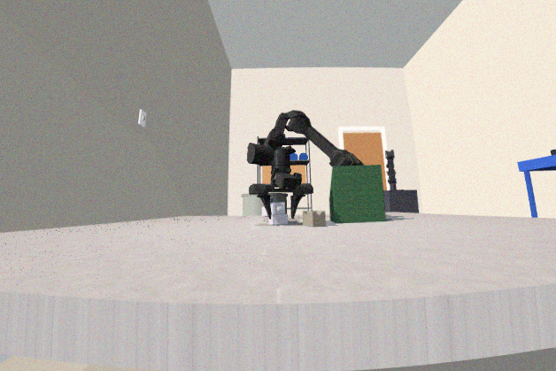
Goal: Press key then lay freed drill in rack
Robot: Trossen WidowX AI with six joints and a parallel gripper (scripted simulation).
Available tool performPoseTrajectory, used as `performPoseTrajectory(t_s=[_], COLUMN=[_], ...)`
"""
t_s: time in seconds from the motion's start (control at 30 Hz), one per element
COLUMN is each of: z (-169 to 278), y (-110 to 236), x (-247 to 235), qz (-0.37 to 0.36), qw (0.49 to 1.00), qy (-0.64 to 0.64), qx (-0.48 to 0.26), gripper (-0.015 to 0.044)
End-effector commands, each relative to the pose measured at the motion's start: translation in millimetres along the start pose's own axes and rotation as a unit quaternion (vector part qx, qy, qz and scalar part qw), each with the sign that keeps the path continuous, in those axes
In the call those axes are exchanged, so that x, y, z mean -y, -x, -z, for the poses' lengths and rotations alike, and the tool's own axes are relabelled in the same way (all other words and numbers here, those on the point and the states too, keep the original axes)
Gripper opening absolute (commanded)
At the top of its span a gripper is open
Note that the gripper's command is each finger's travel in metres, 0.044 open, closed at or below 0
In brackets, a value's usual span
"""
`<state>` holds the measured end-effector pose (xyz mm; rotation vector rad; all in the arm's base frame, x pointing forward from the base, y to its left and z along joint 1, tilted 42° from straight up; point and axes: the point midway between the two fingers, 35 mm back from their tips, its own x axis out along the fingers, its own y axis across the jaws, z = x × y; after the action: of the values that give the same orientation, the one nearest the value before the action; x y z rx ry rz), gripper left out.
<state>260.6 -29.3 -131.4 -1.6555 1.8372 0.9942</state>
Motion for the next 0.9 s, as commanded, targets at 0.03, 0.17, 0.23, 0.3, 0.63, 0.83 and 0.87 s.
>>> performPoseTrajectory(t_s=[0.03,0.17,0.23,0.3,0.63,0.83,0.87], z=[0,0,0,0,-4,-11,-12], y=[0,0,0,0,1,1,1], x=[0,0,0,0,-1,-1,-1], qz=[0.000,0.000,0.000,0.000,-0.002,-0.002,-0.002], qw=[1.000,1.000,1.000,1.000,1.000,1.000,1.000], qy=[0.000,0.000,0.000,0.000,0.004,0.004,0.004], qx=[0.000,0.000,0.000,0.000,-0.002,-0.002,-0.002], gripper=[0.0204,0.0099,0.0046,0.0033,0.0000,0.0000,0.0000])
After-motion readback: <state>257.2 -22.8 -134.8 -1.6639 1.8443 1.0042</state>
